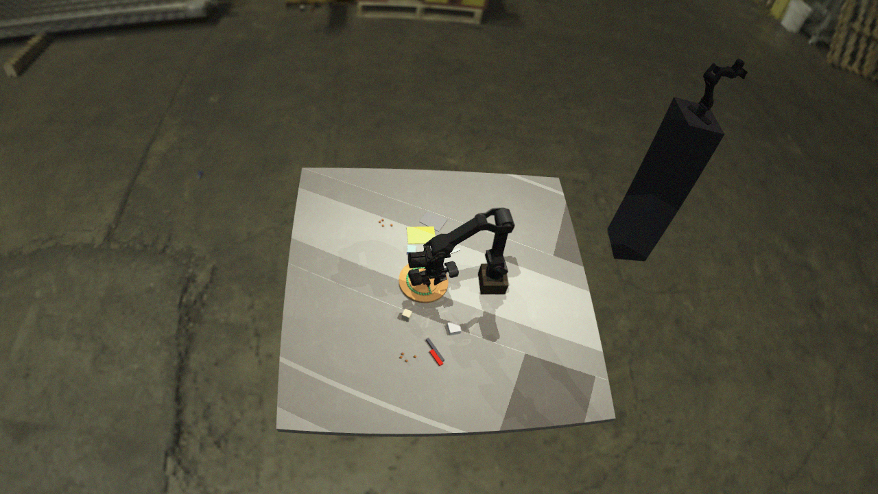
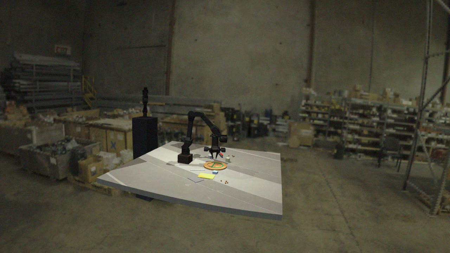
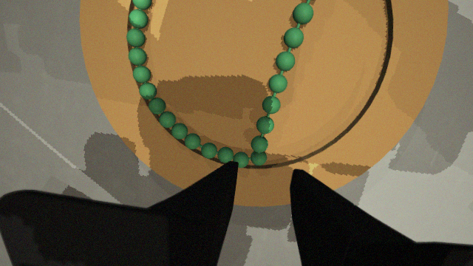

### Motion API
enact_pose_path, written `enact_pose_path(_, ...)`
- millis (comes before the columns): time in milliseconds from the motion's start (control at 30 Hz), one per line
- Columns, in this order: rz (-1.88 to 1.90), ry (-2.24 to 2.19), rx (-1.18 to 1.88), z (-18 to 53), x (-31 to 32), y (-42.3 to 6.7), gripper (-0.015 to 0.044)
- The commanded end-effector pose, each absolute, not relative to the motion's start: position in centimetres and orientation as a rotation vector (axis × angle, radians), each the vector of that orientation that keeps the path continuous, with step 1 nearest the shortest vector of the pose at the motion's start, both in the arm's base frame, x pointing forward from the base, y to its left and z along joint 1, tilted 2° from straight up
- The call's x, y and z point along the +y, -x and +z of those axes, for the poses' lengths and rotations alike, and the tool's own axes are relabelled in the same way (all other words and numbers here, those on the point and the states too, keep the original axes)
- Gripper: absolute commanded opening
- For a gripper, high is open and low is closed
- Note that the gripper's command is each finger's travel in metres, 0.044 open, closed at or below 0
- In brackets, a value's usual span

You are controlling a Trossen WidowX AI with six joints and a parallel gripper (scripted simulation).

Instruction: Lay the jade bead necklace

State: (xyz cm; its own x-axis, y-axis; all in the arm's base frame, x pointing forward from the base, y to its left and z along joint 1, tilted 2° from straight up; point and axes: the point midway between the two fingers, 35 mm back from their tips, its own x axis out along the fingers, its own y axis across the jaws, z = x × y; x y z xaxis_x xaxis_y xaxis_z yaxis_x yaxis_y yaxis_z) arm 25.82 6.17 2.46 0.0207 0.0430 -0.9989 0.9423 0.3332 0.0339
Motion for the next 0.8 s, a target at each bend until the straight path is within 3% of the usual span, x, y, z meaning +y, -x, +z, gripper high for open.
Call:
enact_pose_path(0, -0.934, -1.020, 1.347, 2.7, 6.2, -26.0, 0.0120)
enact_pose_path(767, -0.929, -1.021, 1.343, -0.1, 6.3, -26.2, 0.0120)
